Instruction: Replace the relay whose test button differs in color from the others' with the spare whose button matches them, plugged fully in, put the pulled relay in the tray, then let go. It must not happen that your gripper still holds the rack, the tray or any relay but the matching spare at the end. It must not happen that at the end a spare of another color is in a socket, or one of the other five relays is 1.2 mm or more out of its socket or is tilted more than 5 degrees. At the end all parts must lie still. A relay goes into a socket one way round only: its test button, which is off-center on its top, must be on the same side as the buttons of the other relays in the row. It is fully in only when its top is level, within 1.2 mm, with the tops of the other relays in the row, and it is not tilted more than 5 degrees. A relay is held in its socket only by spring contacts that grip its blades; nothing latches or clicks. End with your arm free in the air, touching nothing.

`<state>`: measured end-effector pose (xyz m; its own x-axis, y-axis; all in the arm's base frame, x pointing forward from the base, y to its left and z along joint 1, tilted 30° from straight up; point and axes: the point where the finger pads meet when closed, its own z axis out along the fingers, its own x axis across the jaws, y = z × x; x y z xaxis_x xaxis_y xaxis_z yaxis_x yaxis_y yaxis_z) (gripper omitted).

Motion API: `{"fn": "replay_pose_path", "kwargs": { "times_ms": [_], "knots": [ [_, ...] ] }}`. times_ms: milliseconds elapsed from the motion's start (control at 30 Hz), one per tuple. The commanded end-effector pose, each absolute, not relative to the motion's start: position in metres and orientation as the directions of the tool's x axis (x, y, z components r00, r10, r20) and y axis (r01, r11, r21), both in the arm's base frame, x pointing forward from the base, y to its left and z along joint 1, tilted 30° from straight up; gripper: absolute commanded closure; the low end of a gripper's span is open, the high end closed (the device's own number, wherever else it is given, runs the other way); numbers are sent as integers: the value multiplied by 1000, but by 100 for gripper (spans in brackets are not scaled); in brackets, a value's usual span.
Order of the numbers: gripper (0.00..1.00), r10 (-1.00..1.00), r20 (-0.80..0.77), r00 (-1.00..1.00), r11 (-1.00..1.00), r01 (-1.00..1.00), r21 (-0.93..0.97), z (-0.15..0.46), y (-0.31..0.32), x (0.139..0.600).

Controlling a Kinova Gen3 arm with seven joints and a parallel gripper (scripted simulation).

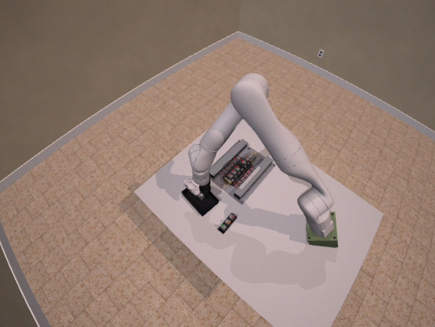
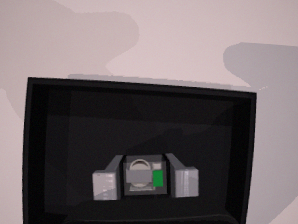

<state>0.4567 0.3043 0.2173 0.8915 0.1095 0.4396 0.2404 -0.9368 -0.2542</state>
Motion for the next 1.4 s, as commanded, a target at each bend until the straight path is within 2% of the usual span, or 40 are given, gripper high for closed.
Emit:
{"fn": "replay_pose_path", "kwargs": {
  "times_ms": [0,1367],
  "knots": [
    [100,119,428,896,-930,252,-267,210,314,452],
    [100,111,439,891,-933,245,-261,218,313,450]
  ]
}}
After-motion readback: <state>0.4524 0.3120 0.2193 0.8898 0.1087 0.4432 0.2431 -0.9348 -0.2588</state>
